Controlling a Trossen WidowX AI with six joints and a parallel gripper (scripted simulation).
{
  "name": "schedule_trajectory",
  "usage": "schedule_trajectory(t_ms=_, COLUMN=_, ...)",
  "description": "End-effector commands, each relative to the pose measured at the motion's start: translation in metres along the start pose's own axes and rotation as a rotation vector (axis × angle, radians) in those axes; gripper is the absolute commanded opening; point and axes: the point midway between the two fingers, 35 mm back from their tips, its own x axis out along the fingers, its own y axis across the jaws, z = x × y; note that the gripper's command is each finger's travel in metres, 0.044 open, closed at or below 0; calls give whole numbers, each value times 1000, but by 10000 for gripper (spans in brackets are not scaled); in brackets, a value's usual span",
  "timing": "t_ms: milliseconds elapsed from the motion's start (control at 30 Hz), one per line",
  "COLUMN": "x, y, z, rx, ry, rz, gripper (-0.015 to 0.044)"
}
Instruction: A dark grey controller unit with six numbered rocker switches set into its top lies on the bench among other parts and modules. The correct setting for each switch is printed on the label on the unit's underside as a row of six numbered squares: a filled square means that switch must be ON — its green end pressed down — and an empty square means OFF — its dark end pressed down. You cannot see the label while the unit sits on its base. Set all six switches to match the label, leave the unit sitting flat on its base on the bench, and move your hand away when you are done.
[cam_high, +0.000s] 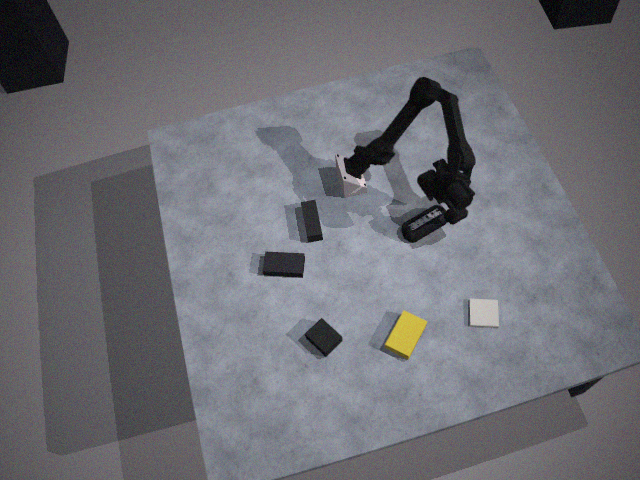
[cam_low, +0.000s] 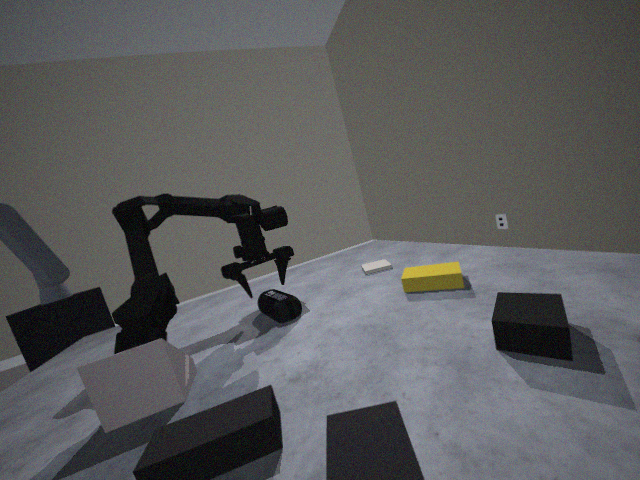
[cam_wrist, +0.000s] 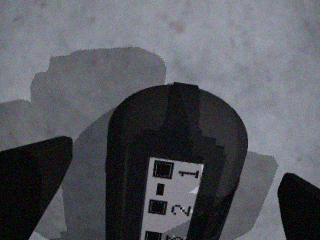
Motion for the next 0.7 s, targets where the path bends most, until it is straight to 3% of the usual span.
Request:
schedule_trajectory(t_ms=0, x=6, y=0, z=-1, rx=0, ry=6, rz=1, gripper=440)
schedule_trajectory(t_ms=533, x=29, y=1, z=2, rx=-27, ry=8, rz=1, gripper=440)
schedule_trajectory(t_ms=667, x=29, y=1, z=2, rx=-27, ry=8, rz=1, gripper=335)
